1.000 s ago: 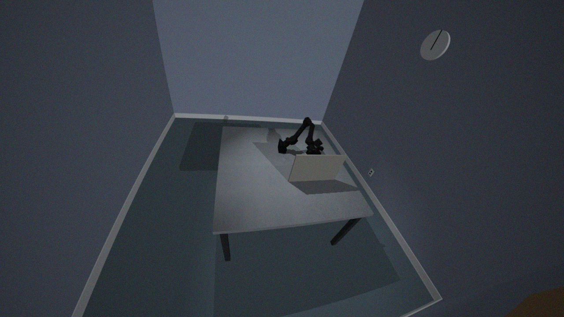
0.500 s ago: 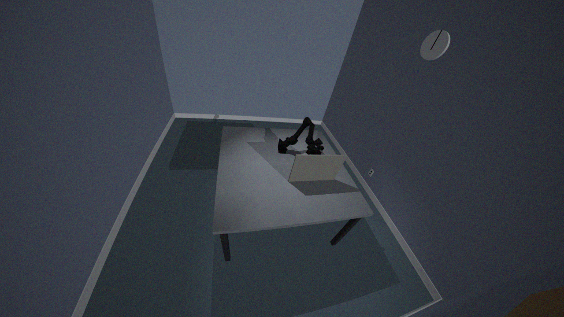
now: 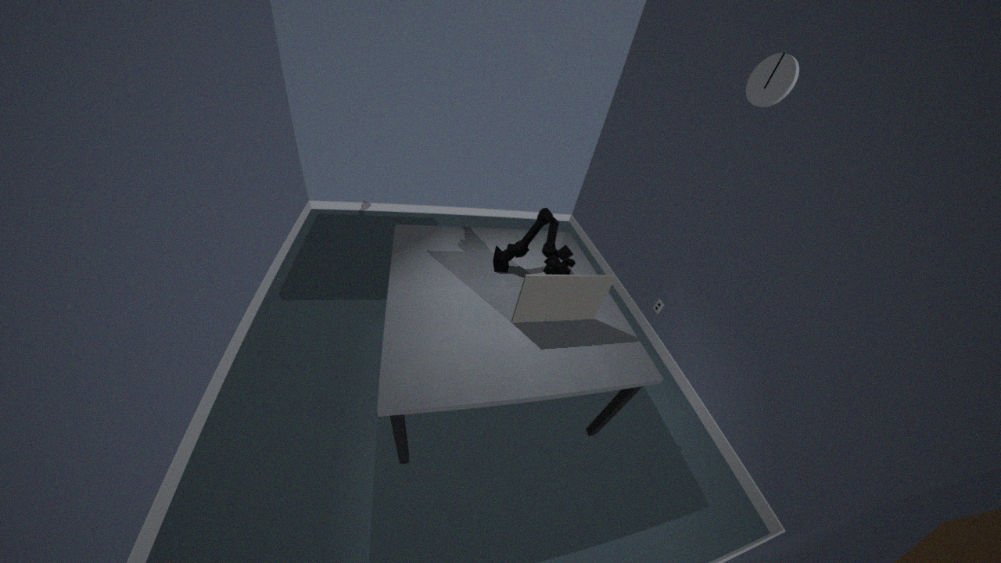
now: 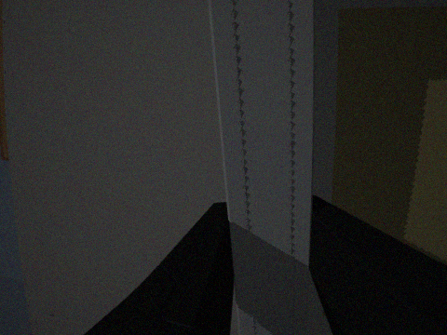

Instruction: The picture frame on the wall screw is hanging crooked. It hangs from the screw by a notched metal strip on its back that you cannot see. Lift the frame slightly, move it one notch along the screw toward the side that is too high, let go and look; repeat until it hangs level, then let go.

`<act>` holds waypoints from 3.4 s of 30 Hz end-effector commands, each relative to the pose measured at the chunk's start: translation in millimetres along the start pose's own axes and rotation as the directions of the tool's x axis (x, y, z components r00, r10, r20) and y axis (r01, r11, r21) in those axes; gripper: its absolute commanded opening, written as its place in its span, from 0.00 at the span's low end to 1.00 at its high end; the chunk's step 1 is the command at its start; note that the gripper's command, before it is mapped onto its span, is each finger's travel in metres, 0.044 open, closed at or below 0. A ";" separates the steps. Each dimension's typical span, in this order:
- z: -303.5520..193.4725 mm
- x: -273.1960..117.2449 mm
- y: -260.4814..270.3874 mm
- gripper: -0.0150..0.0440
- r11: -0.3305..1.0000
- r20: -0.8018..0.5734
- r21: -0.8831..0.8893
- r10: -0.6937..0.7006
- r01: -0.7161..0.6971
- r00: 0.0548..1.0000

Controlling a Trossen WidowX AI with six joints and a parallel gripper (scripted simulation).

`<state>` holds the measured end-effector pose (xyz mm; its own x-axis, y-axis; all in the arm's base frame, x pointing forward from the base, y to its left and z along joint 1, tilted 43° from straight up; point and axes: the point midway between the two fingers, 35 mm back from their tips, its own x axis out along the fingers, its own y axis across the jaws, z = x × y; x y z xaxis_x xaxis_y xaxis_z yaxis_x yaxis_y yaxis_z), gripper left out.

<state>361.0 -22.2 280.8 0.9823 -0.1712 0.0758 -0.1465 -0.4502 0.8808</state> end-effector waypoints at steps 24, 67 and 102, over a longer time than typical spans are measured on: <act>3.5 0.3 2.2 0.25 1.000 0.001 0.005 0.010 -0.010 1.000; 8.1 0.3 2.0 0.25 1.000 0.001 0.005 0.010 -0.010 1.000; 8.1 0.5 -4.5 0.25 1.000 0.001 0.005 0.010 -0.010 1.000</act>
<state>361.6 -25.9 272.6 0.9830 -0.1660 0.0784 -0.1464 -0.4510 0.8805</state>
